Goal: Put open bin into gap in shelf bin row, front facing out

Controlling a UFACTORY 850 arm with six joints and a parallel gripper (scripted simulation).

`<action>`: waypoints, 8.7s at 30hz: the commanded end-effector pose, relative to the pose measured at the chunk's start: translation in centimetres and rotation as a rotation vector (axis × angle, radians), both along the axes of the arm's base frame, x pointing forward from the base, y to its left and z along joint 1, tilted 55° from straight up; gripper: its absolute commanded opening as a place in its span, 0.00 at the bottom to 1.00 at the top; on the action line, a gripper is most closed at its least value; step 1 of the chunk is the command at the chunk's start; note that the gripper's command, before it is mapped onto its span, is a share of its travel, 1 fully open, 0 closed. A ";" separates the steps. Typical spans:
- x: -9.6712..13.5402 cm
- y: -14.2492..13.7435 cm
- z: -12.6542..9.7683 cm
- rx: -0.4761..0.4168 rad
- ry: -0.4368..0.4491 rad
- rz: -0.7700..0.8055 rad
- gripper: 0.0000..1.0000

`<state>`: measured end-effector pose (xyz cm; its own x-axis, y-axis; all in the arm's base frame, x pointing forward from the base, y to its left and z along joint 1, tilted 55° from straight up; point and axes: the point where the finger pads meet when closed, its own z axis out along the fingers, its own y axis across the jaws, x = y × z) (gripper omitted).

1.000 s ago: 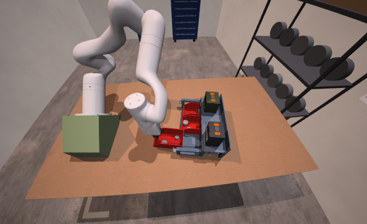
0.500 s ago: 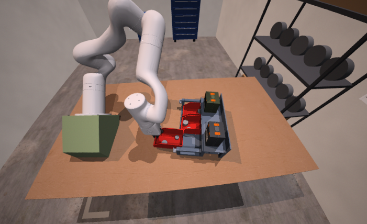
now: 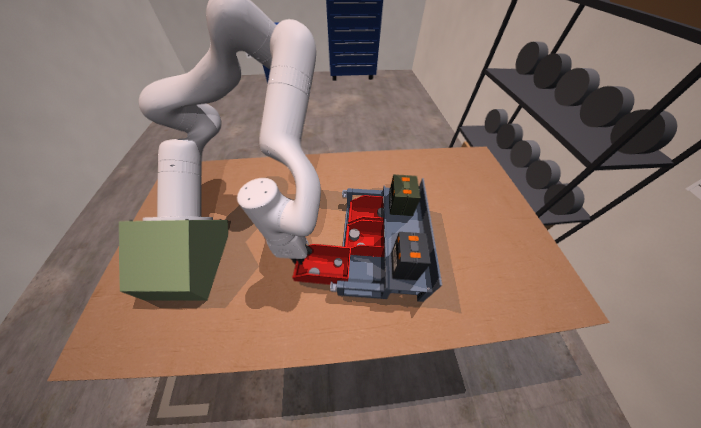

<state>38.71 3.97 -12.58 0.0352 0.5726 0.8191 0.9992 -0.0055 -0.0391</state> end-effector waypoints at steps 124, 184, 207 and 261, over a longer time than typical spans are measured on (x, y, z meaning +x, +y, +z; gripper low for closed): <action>5.0 0.3 -0.4 0.002 0.048 0.069 0.00; 8.3 0.5 -0.7 0.002 0.048 0.069 0.00; 9.8 0.6 -0.9 0.002 0.048 0.069 0.00; 12.8 0.8 -1.1 0.002 0.048 0.069 0.00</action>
